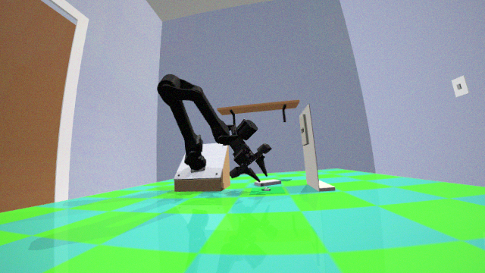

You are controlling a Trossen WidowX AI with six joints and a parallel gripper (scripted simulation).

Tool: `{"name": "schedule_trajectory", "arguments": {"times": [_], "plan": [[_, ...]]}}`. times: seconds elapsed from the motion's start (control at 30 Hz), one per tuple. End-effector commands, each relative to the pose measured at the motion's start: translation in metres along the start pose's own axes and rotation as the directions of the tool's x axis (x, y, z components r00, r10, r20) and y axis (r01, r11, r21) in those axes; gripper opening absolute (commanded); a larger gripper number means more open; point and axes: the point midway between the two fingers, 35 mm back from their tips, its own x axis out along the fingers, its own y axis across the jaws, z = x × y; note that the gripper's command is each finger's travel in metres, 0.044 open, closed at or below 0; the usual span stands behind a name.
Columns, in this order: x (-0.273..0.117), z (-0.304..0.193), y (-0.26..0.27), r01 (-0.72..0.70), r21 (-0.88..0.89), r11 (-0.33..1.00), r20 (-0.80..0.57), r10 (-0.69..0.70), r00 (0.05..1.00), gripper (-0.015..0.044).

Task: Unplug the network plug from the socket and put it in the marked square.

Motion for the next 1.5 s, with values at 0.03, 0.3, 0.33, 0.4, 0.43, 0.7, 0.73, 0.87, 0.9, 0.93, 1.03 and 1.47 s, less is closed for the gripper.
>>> {"name": "schedule_trajectory", "arguments": {"times": [0.03,0.3,0.33,0.4,0.43,0.7,0.73,0.87,0.9,0.93,1.03,1.47], "plan": [[-0.004,-0.001,0.006,-0.004,0.010,1.000,-0.001,0.004,1.000,0.0156],[-0.009,-0.003,0.010,0.000,0.011,1.000,-0.005,0.000,1.000,0.0156],[-0.009,-0.004,0.011,0.000,0.011,1.000,-0.005,0.000,1.000,0.0156],[-0.011,-0.004,0.012,0.001,0.012,1.000,-0.006,-0.001,1.000,0.0156],[-0.011,-0.004,0.012,0.001,0.012,1.000,-0.006,-0.001,1.000,0.0156],[-0.017,-0.006,0.017,0.004,0.013,1.000,-0.009,-0.004,1.000,0.0156],[-0.018,-0.006,0.017,0.004,0.013,1.000,-0.009,-0.004,1.000,0.0156],[-0.021,-0.006,0.019,0.005,0.013,1.000,-0.010,-0.005,1.000,0.0156],[-0.022,-0.006,0.020,0.005,0.013,1.000,-0.010,-0.005,1.000,0.0156],[-0.023,-0.006,0.020,0.006,0.013,1.000,-0.010,-0.005,1.000,0.0156],[-0.025,-0.007,0.022,0.006,0.013,1.000,-0.010,-0.006,1.000,0.0156],[-0.036,-0.007,0.029,0.006,0.013,1.000,-0.010,-0.006,1.000,0.0156]]}}
